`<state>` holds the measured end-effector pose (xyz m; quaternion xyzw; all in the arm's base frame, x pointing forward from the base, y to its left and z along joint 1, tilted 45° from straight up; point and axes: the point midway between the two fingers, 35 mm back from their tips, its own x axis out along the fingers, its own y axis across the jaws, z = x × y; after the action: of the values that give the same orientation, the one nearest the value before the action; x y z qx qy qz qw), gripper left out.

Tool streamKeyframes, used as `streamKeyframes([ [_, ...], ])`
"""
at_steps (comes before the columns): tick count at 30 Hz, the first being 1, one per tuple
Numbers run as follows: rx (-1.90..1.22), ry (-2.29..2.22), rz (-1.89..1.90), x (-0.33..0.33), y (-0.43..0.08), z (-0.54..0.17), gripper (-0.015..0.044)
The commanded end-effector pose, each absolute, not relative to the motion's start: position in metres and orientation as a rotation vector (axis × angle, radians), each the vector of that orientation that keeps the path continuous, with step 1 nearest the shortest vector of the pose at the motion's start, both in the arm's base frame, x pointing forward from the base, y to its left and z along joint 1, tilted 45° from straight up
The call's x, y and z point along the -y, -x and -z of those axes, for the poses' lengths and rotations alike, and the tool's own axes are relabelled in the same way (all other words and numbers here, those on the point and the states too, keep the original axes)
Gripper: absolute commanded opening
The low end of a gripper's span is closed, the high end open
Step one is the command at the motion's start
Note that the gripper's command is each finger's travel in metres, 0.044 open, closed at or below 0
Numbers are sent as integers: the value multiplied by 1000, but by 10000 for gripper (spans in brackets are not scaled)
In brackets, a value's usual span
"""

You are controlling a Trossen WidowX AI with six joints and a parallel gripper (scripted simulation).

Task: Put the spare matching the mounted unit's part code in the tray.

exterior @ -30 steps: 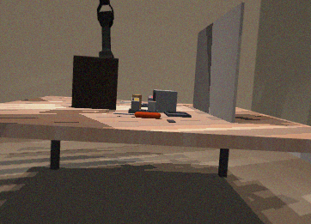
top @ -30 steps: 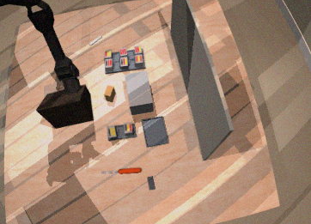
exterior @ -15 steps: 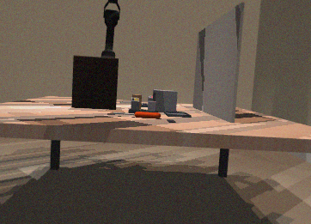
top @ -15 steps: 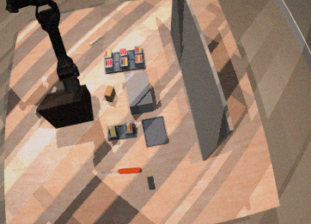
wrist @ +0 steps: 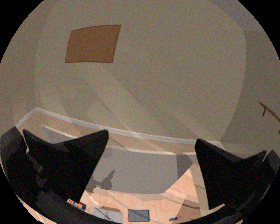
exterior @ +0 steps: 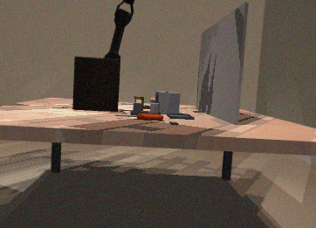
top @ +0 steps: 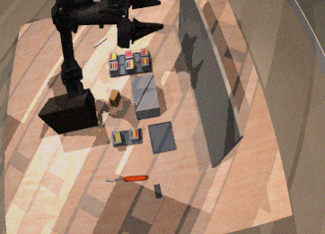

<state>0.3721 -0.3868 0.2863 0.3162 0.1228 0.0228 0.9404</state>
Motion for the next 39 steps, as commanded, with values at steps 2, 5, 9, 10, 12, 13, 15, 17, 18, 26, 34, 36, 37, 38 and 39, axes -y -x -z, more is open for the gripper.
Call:
streamKeyframes([
  [2, -406, -701, -88, 348, -407, -234, 440],
  [5, -538, -717, -130, 312, -426, -198, 440],
  [9, -727, -718, -202, 258, -440, -154, 440],
  [10, -777, -715, -223, 244, -442, -144, 440],
  [12, -879, -704, -270, 215, -443, -124, 440],
  [13, -931, -696, -295, 200, -442, -115, 440],
  [15, -1035, -677, -351, 171, -438, -98, 440],
  [17, -1141, -653, -412, 142, -431, -83, 440],
  [18, -1194, -639, -445, 128, -426, -76, 440],
  [26, -1533, -527, -688, 46, -382, -47, 440],
  [34, -1533, -527, -688, 46, -382, -47, 440],
  [36, -1533, -527, -688, 46, -382, -47, 440],
  [37, -1533, -527, -688, 46, -382, -47, 440],
  [38, -1533, -527, -688, 46, -382, -47, 440],
  [39, -1533, -527, -688, 46, -382, -47, 440],
])
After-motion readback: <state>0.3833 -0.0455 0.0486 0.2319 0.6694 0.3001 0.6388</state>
